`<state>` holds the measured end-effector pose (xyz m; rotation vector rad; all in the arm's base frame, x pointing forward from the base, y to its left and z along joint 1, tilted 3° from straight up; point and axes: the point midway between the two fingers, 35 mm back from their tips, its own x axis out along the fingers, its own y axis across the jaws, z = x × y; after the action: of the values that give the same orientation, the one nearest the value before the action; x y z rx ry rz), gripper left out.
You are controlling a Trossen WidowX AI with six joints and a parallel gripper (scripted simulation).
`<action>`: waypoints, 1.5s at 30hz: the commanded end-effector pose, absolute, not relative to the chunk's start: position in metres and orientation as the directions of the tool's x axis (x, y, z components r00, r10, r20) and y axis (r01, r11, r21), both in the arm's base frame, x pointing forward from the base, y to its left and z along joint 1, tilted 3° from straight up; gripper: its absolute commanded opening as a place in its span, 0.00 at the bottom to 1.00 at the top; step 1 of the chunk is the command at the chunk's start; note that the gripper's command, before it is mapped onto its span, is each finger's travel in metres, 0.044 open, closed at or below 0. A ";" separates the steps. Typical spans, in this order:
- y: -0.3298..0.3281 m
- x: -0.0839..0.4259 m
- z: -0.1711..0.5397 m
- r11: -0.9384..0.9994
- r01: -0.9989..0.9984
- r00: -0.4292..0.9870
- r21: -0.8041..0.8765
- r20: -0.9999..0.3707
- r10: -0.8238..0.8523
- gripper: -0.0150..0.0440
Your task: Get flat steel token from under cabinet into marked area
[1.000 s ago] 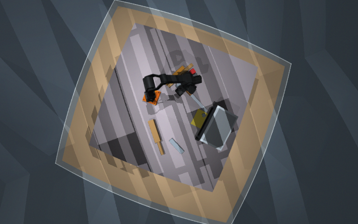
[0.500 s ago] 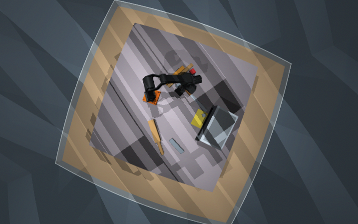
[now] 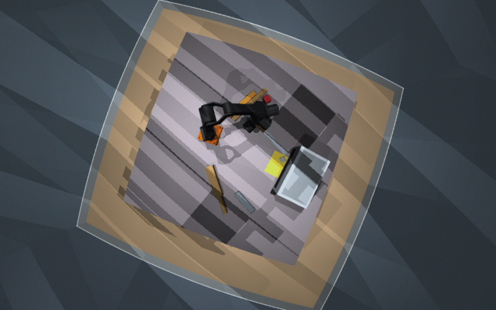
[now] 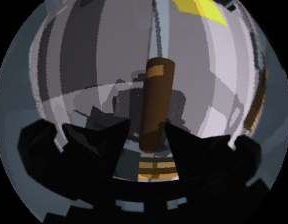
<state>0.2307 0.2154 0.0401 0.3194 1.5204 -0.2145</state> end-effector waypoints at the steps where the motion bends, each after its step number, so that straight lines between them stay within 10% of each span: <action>1: 0.212 0.231 0.036 0.938 0.340 0.045 0.067 -0.997 0.055 0.71; 19: 0.215 0.231 0.039 0.939 0.336 0.044 0.071 -0.997 0.060 0.25; 45: 0.201 0.267 0.040 0.939 0.337 0.048 0.067 -0.997 0.054 0.25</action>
<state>0.2596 0.2030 0.0399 0.3183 1.5191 -0.2208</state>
